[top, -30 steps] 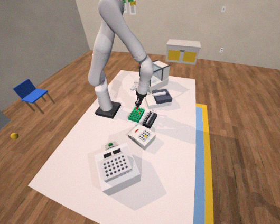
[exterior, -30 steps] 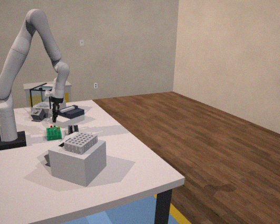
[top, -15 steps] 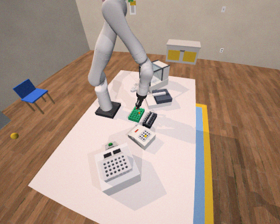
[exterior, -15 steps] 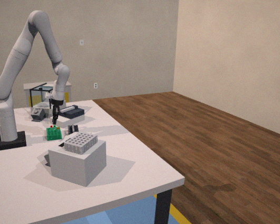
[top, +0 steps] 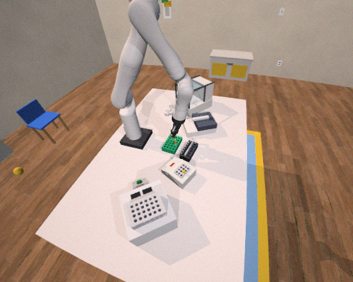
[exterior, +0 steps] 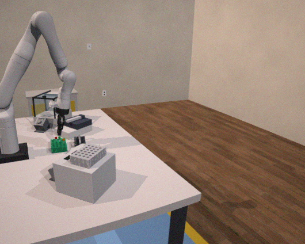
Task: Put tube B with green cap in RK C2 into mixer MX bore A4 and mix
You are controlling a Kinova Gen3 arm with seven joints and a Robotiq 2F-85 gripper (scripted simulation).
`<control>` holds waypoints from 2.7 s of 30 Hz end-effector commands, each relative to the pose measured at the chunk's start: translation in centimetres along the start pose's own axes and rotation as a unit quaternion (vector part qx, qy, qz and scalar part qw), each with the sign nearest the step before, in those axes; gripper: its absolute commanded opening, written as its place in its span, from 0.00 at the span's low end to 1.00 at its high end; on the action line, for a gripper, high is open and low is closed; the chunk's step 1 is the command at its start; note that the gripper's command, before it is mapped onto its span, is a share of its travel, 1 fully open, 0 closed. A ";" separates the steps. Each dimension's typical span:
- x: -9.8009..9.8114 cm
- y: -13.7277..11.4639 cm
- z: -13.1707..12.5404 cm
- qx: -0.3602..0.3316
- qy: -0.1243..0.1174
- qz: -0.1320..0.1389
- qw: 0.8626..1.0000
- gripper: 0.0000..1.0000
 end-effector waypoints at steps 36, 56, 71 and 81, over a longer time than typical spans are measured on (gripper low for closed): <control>-0.1 0.0 0.0 0.000 0.000 -0.001 1.000 0.42; -0.7 0.2 0.0 0.000 0.000 -0.001 1.000 0.42; -1.1 0.3 0.0 0.000 0.000 -0.001 1.000 0.42; -1.4 0.3 -0.1 0.000 0.000 -0.001 1.000 0.42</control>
Point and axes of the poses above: the point where the finger pads meet when closed, its own x axis back along the fingers, its own z axis across the jaws, y = z × x, the point moved 9 cm from there along x, back along the fingers, and after that the axes turned 10 degrees about x, right-handed, at the moved point
